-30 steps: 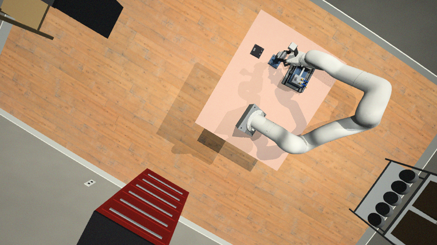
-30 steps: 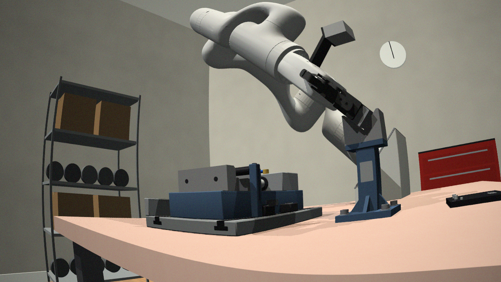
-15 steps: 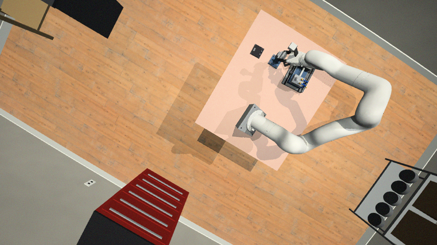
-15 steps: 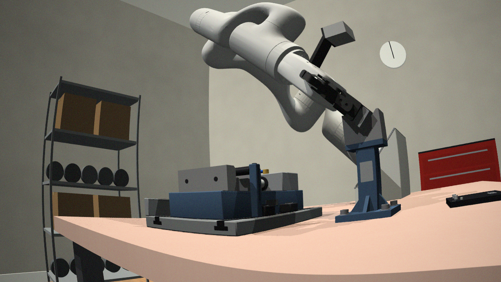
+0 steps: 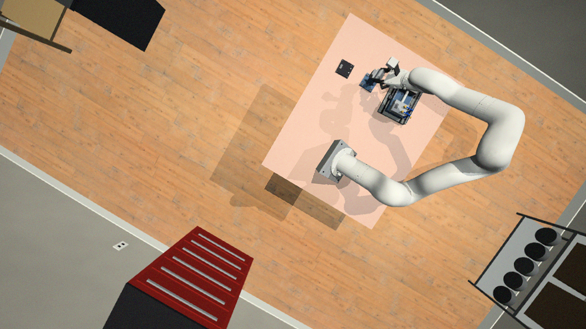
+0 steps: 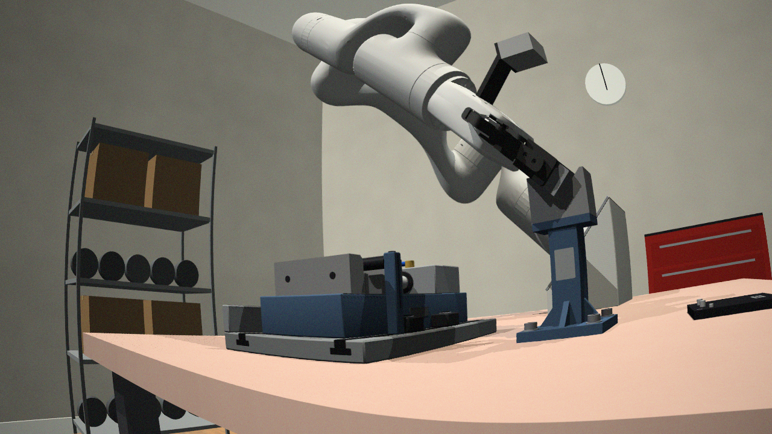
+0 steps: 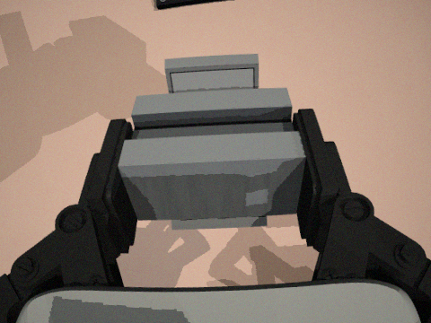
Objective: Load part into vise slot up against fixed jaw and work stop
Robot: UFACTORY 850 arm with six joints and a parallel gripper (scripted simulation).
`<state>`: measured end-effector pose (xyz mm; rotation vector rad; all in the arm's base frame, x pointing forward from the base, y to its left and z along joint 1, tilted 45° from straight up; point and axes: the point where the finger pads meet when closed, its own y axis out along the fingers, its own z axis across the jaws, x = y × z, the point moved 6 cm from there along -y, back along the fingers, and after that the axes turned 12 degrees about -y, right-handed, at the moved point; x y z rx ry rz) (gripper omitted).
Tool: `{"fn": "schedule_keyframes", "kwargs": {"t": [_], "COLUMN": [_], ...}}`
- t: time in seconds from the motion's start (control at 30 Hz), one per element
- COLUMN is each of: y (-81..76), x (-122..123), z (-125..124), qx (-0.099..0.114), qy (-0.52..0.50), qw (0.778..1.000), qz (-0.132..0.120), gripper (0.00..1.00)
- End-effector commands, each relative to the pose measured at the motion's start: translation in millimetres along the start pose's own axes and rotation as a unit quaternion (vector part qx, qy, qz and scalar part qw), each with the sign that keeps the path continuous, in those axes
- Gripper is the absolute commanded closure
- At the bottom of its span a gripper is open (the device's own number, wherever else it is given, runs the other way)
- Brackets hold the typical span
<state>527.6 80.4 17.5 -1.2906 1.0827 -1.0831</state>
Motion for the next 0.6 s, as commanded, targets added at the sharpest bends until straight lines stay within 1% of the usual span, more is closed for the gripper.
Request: {"fn": "schedule_keyframes", "kwargs": {"t": [0.0, 0.13, 0.17, 0.57], "y": [-0.5, -0.5, -0.5, -0.5], "x": [-0.4, -0.4, -0.4, -0.4], "z": [0.7, 0.7, 0.7, 0.7], "qx": [0.001, 0.001, 0.001, 0.001], "qy": [0.0, 0.0, 0.0, 0.0], "qw": [1.0, 1.0, 1.0, 1.0], "qz": [0.0, 0.0, 0.0, 0.0], "gripper": [1.0, 1.0, 0.11, 0.11]}}
